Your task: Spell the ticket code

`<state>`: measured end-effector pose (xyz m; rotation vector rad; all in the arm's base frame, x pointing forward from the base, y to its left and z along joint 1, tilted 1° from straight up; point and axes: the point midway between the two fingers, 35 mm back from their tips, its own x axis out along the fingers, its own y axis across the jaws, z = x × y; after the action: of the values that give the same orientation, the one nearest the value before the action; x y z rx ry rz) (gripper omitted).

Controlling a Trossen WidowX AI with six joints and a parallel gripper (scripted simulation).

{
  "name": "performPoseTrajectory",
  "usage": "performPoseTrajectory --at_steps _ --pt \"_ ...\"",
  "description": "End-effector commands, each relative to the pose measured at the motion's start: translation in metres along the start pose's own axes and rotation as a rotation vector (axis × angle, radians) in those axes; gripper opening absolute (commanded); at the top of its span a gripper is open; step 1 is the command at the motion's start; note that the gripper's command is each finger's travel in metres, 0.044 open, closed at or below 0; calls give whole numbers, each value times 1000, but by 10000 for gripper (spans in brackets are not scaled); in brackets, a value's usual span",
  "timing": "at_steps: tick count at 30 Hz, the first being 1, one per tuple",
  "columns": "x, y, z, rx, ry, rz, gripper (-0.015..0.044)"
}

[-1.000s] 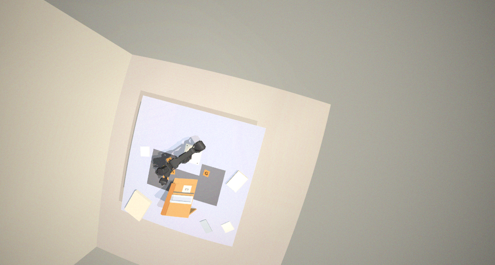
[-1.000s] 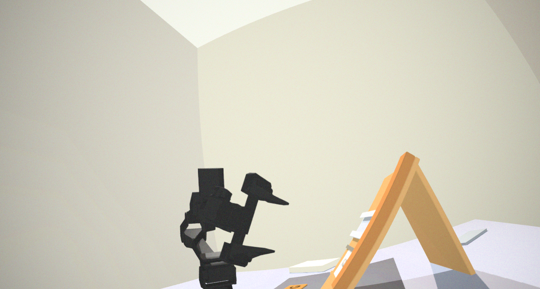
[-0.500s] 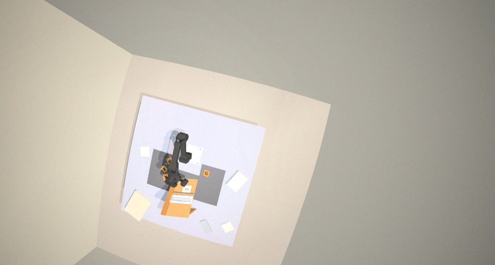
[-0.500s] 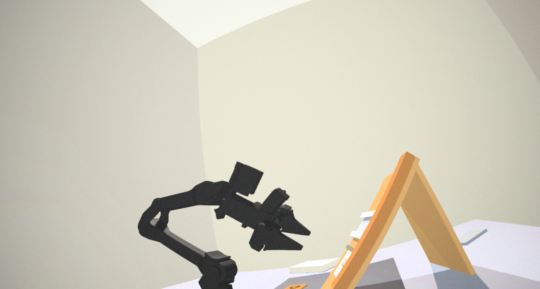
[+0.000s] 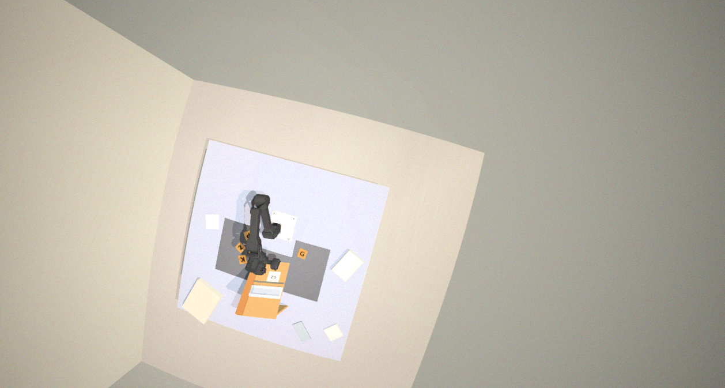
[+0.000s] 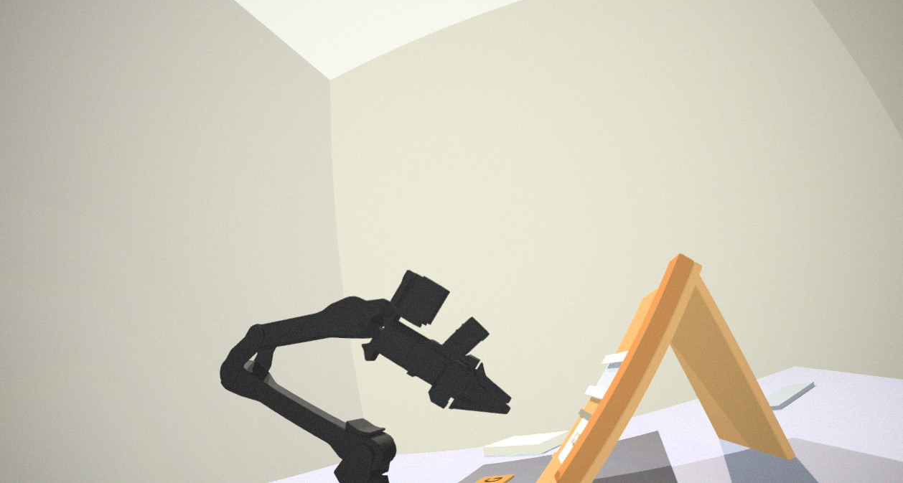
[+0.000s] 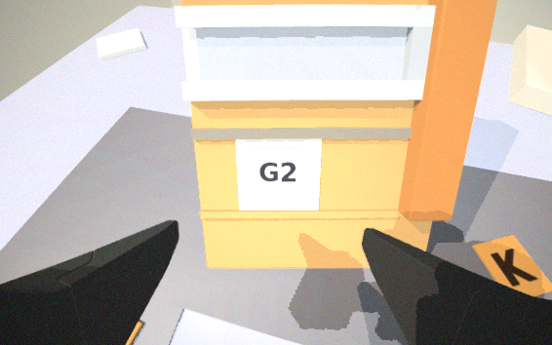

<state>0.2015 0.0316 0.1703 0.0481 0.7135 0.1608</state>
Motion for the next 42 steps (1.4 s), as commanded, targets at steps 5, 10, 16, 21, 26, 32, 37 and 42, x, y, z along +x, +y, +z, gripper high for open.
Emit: performPoseTrajectory --at_steps 5,10,16,21,26,32,37,42 --pt "-7 -7 11 -188 36 0 440" --pt "-21 -20 32 -542 91 45 440" --pt "-40 -34 58 -938 91 143 440" --pt "-57 -48 81 -1252 24 210 440" --pt "-70 -60 98 -1429 -49 228 440" --pt "-78 -68 107 -1582 -103 222 440" --pt "-78 -68 107 -1582 -103 222 440" --pt "-78 -68 107 -1582 -103 222 440"
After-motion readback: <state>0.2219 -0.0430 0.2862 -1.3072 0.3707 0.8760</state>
